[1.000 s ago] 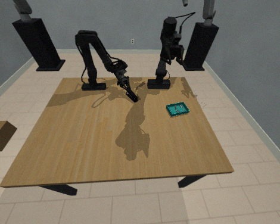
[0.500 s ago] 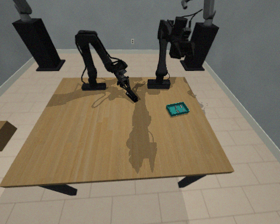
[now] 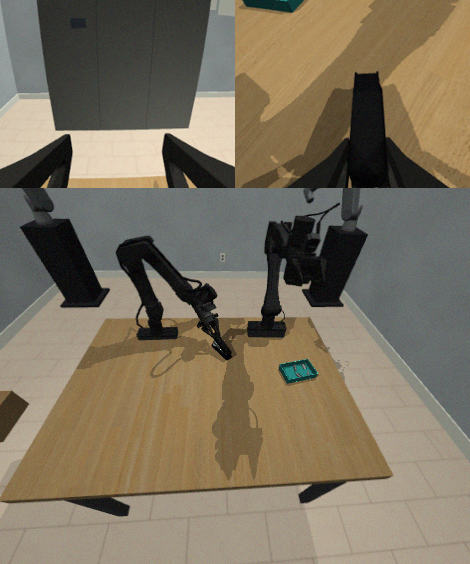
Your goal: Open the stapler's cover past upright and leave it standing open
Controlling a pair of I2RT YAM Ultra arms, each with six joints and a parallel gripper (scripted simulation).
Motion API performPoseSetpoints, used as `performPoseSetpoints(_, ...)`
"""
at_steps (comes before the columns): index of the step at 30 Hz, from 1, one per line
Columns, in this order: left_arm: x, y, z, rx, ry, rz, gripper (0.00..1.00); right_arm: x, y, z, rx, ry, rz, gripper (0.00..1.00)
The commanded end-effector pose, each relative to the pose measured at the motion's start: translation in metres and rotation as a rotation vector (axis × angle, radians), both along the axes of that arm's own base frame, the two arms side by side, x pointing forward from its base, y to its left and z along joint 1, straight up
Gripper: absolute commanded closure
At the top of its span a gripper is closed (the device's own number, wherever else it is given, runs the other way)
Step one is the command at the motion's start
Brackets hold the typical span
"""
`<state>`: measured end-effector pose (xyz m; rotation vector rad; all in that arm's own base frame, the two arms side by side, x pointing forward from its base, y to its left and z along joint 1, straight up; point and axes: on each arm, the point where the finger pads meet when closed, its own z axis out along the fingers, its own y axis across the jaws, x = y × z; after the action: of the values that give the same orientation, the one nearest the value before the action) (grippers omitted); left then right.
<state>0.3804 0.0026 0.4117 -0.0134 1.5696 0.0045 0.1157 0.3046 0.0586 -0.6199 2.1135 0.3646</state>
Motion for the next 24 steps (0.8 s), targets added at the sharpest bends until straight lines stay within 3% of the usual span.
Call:
performPoseSetpoints(1, 0.001, 0.0, 0.0, 0.006, -0.01, -0.007, 0.43, 0.001, 0.003, 0.008, -0.042, 0.068, -0.002, 0.78)
performPoseSetpoints(24, 0.001, 0.0, 0.0, 0.006, -0.01, -0.007, 0.43, 0.016, 0.01, 0.027, -0.229, 0.307, 0.009, 0.78)
